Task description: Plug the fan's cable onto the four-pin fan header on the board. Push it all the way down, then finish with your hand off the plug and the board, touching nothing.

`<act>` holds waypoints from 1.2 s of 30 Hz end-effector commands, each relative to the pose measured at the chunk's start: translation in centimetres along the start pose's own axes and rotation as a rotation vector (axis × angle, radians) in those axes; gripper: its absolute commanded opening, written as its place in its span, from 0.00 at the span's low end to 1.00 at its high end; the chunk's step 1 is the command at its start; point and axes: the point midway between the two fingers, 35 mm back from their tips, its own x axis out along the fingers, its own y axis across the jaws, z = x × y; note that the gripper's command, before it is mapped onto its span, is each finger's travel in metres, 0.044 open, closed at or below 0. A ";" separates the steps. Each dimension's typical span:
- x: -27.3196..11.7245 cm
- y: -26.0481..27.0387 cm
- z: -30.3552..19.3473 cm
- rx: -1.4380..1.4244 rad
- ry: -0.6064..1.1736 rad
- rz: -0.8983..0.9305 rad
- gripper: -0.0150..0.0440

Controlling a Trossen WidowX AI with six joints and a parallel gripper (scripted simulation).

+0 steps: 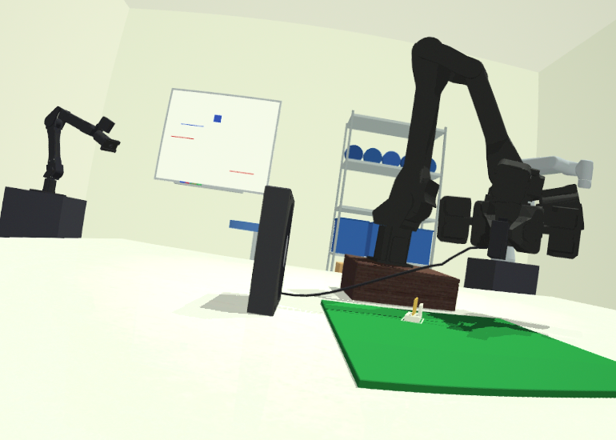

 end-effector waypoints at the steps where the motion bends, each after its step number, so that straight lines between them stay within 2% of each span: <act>1: -0.1 0.0 -0.4 -0.002 -0.006 -0.001 0.25; 36: 0.4 0.1 -3.6 -0.002 -0.006 -0.001 0.25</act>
